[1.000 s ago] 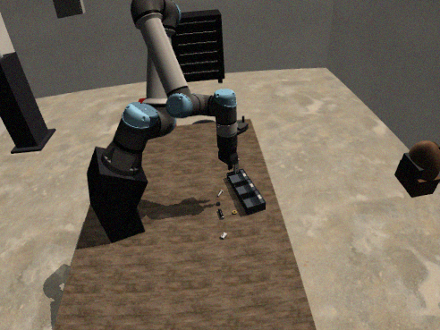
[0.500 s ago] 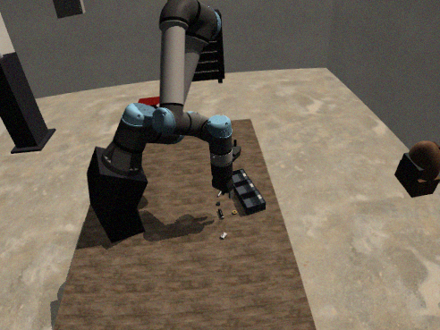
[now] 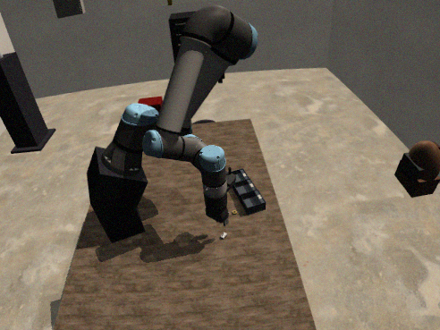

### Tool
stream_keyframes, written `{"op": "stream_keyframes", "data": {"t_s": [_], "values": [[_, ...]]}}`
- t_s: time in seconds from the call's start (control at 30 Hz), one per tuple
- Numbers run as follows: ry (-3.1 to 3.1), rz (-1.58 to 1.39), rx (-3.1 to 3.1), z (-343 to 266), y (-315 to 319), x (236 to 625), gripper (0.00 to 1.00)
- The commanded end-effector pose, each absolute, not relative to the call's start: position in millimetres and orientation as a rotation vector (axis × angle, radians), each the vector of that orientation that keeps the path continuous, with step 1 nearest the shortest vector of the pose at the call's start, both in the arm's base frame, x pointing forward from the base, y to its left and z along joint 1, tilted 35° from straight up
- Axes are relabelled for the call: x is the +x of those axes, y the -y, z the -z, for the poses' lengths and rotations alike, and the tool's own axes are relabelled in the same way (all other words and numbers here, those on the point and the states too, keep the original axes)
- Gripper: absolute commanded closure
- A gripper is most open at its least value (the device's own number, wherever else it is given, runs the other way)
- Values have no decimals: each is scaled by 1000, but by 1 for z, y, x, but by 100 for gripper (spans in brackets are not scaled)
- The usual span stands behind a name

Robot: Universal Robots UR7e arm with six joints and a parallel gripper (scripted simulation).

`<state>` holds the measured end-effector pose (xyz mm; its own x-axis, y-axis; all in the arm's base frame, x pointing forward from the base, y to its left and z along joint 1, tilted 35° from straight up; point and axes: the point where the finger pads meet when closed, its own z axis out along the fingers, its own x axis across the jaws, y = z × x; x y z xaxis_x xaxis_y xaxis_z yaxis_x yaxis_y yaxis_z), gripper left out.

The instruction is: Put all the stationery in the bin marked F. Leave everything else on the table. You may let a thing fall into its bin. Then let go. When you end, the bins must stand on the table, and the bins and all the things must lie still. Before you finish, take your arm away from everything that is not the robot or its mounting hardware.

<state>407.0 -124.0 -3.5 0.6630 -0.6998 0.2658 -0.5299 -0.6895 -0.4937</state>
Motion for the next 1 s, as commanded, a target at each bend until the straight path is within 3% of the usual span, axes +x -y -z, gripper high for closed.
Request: {"op": "stream_keyframes", "data": {"t_s": [0.0, 0.97], "values": [[-965, 640, -2502, 15, 137, 413, 38], [-965, 640, -2502, 13, 129, 414, 38]]}}
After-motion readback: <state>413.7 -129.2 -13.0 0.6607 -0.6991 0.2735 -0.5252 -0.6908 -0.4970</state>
